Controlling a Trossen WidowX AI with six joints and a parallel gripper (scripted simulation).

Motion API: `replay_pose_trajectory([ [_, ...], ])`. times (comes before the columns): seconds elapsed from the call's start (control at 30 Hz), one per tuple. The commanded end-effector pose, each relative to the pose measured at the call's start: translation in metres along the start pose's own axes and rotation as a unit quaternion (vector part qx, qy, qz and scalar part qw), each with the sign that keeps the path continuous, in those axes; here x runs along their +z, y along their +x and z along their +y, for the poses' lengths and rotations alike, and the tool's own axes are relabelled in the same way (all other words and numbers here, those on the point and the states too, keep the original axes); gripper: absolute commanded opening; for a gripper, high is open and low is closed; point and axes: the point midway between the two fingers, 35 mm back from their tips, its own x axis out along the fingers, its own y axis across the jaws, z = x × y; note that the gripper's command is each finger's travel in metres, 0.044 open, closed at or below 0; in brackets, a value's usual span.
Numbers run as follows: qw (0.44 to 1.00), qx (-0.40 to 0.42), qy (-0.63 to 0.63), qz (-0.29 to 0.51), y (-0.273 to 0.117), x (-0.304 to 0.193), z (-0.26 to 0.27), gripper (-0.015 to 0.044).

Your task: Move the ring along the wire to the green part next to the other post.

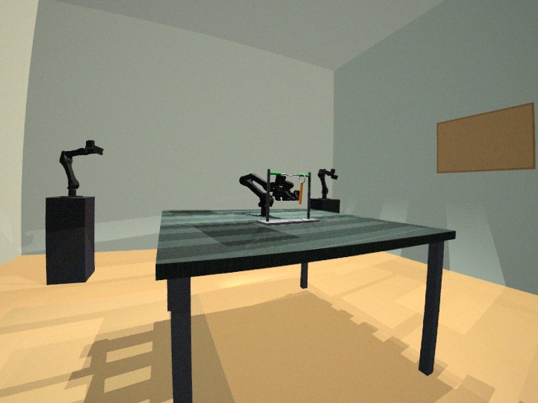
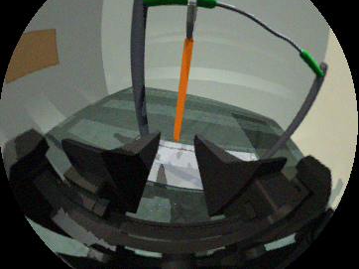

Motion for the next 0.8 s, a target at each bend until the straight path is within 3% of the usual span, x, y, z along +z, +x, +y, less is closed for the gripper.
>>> replay_pose_trajectory([
  [0.0, 1.000, -0.001, 0.002, -0.003, -0.011, 0.003, 0.001, 0.0265],
  [0.23, 1.000, -0.001, 0.002, -0.002, -0.046, 0.001, -0.001, 0.0440],
  [0.77, 1.000, -0.001, 0.002, -0.002, -0.049, 0.000, -0.002, 0.0440],
])
